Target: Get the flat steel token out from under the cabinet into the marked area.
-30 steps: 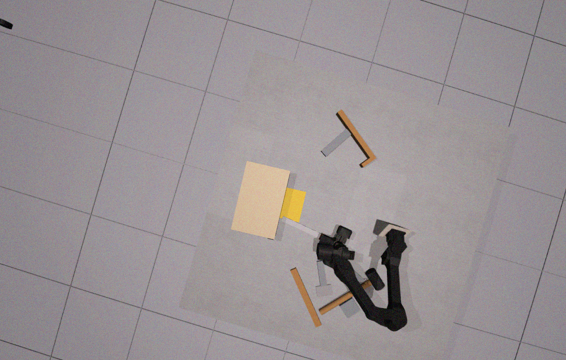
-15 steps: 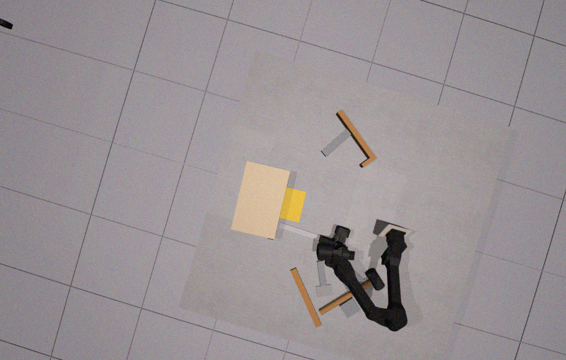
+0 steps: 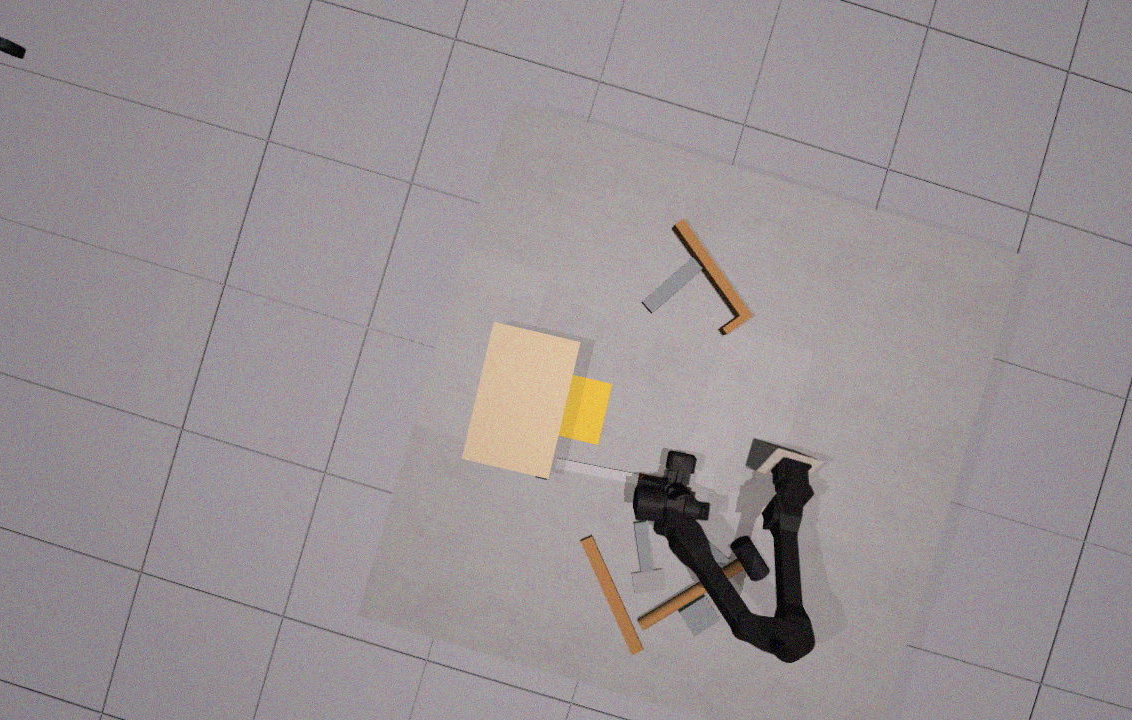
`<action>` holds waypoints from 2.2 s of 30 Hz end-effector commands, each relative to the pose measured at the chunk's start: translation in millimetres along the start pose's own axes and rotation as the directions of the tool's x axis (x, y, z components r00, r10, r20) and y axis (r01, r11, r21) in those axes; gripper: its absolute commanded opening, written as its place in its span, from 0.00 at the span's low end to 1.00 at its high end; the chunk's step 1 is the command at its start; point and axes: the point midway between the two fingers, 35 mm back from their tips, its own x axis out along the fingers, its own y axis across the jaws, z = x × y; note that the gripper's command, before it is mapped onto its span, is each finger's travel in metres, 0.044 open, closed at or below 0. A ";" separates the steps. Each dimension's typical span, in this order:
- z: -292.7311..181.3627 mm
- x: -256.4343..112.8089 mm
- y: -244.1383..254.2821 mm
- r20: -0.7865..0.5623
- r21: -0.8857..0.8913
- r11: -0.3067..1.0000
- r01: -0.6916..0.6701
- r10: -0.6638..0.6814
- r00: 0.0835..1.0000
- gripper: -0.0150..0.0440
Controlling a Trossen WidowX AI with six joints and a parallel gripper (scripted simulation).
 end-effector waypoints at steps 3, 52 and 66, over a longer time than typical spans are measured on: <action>0.2 -1.2 2.2 0.005 -0.063 0.998 -0.005 0.005 1.000 0.25; -0.2 -1.4 4.7 0.005 -0.443 0.897 -0.002 0.005 1.000 0.25; 1.3 -1.4 0.1 0.005 -0.506 0.862 -0.001 0.004 1.000 0.25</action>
